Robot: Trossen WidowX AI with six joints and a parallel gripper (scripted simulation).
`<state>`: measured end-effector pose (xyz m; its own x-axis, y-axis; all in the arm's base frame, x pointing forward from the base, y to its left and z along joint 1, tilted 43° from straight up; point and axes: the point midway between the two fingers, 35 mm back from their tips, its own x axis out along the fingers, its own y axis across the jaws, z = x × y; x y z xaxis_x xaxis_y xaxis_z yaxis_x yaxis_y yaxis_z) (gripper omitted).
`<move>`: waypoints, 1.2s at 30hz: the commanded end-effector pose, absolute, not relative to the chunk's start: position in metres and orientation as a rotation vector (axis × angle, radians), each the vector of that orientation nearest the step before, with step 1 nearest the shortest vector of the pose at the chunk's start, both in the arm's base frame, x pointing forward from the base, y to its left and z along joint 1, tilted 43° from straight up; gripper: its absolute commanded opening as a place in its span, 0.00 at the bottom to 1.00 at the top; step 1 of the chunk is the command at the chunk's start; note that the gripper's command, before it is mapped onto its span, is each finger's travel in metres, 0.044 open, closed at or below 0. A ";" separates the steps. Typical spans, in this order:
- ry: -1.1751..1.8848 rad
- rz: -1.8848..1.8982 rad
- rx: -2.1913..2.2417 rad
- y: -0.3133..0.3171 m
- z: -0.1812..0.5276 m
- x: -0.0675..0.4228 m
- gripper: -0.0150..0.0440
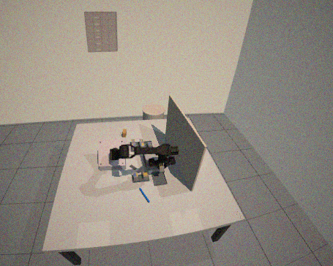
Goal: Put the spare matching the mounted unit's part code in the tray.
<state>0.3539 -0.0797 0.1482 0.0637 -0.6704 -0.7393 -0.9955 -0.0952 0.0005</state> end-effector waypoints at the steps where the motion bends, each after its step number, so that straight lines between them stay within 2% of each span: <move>1: 1.658 0.809 -1.828 -0.082 0.145 0.354 0.25; 36: 1.659 0.806 -1.830 -0.104 0.123 0.356 0.25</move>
<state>0.3558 -0.1023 0.1253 0.0647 -0.6733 -0.7366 -0.9954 -0.0953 -0.0003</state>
